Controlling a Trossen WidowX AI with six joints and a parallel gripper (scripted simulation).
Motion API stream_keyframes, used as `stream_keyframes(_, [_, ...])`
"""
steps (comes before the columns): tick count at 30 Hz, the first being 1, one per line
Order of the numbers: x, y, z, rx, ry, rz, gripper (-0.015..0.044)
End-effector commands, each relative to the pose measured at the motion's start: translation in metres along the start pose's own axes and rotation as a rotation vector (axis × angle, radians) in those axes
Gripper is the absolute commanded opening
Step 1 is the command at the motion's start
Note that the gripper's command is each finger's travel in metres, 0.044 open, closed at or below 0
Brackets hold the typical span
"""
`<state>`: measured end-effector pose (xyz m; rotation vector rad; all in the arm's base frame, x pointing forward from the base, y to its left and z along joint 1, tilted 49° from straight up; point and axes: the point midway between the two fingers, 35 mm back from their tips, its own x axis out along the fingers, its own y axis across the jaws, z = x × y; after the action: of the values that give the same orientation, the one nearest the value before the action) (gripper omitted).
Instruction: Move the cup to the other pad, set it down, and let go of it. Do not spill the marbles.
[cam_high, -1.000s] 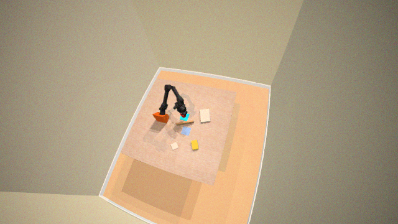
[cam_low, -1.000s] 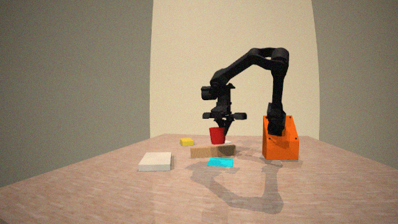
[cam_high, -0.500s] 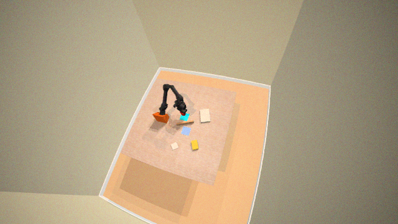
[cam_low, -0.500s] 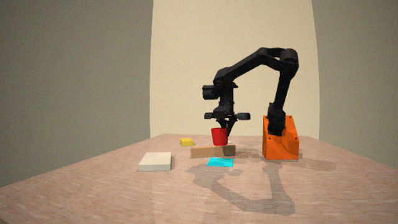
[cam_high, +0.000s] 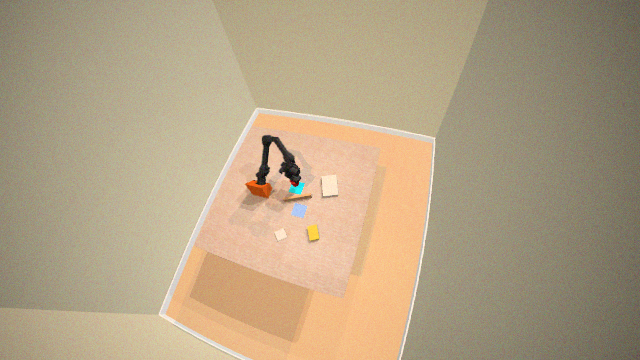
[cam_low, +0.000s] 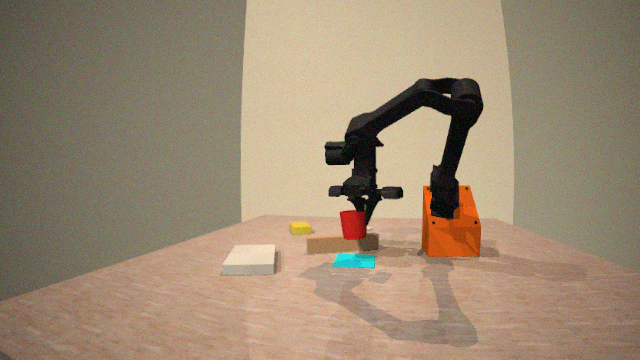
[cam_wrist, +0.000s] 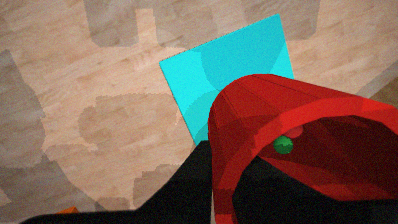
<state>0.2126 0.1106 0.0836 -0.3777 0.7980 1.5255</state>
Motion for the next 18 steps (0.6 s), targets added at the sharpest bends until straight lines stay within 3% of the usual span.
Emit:
stream_keyframes(1, [0.006,0.001,0.000,0.006,-0.003,0.002,0.0000])
stream_keyframes(18, [0.026,0.001,0.000,0.006,-0.003,0.002,0.0000])
